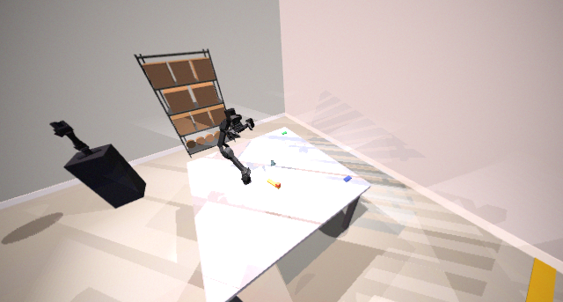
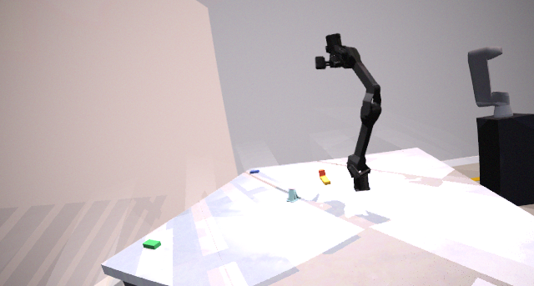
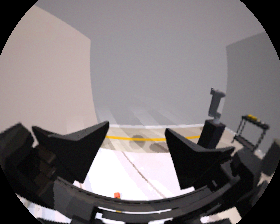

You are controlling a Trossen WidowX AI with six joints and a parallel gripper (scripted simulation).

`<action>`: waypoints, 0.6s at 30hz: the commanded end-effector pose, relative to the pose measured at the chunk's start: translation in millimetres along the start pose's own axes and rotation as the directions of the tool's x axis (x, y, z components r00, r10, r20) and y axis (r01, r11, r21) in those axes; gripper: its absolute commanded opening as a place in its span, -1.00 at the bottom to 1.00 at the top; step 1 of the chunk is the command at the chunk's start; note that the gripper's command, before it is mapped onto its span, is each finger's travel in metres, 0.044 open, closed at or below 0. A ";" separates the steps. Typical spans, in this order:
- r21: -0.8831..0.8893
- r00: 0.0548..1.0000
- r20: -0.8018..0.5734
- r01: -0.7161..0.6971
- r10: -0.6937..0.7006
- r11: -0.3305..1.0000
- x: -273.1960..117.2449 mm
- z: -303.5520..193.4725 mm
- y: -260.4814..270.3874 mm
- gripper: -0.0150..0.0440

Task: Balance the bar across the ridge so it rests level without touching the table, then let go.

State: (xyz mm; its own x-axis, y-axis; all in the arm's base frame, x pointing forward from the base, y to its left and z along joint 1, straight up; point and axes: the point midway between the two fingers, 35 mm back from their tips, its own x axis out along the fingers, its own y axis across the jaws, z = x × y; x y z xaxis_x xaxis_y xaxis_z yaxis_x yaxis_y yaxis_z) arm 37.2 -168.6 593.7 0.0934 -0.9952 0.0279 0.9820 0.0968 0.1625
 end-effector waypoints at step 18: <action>-0.598 0.967 -0.238 -0.216 0.087 0.772 42.1 -78.6 54.2 0.58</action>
State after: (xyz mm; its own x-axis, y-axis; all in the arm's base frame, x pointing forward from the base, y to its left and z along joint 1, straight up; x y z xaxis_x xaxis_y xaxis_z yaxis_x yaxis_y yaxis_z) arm 95.8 -199.6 539.0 0.2016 -0.9677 -0.1515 0.8868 0.2460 -0.3913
